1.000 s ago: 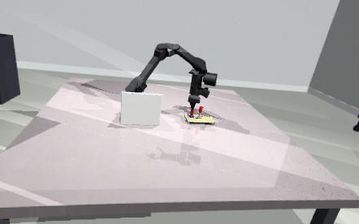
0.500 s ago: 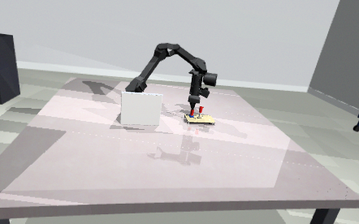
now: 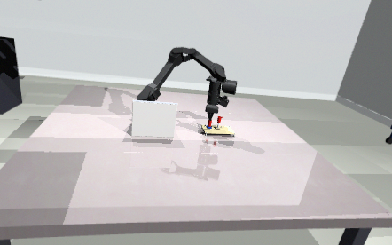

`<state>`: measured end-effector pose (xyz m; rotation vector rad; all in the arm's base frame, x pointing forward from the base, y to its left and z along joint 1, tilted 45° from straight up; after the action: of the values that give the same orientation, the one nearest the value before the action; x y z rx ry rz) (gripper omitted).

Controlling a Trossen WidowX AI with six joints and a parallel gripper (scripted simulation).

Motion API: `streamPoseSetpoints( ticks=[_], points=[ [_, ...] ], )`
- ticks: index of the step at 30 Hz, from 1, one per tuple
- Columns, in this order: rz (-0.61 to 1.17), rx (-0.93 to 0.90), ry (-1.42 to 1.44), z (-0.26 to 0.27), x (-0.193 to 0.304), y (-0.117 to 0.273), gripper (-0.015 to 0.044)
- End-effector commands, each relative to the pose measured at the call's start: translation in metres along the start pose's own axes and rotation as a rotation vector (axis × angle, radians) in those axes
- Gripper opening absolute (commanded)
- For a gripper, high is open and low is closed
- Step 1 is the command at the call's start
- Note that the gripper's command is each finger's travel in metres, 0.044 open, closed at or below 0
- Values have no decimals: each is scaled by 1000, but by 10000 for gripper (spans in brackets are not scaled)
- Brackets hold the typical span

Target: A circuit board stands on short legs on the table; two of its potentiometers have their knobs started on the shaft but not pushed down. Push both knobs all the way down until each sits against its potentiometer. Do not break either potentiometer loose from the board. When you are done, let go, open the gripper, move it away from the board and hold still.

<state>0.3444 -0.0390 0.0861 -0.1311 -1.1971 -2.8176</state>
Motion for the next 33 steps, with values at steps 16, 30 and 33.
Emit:
streamPoseSetpoints(
  ticks=[16,30,33],
  points=[
    [9,-3,7,2,-2,-8,0],
    [9,-3,7,1,-3,3,0],
    [9,-2,7,1,-3,8,0]
  ],
)
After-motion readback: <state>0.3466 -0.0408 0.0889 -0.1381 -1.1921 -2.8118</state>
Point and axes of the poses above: the point midway between the two fingers, 35 mm back from their tips, its own y axis back along the fingers, its own z axis across the jaws, x = y × z, the point moved 10 cm from there along y, back along the fingers, and after that the axes turned 5 degrees about y, right-handed, at the moved point
